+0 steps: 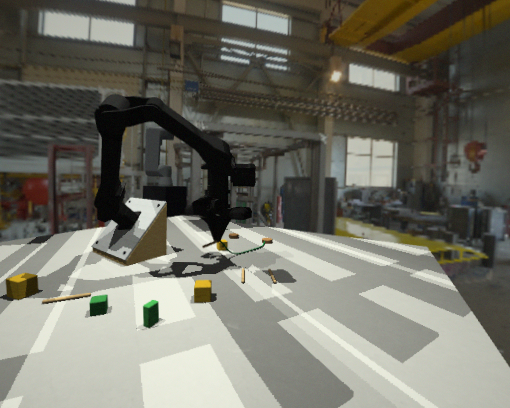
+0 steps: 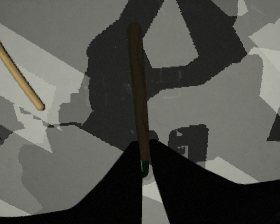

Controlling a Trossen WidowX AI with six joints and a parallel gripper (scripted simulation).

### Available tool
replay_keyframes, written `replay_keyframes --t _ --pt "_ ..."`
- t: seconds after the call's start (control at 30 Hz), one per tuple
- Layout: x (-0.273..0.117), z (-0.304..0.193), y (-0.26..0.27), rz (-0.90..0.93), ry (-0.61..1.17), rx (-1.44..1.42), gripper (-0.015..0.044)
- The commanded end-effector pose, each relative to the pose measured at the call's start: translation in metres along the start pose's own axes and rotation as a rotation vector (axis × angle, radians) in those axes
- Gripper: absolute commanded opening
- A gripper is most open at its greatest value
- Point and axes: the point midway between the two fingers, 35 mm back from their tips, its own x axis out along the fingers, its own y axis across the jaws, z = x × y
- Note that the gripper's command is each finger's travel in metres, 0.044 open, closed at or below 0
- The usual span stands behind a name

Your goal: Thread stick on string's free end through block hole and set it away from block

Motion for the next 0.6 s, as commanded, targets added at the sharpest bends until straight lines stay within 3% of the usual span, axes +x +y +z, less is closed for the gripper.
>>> replay_keyframes --t 0.0,0.57 --pt "0.001 -0.004 0.002 -0.007 0.002 -0.13 0.0" --pt "0.0 -0.015 0.013 -0.004 0.002 -0.73 0.0"
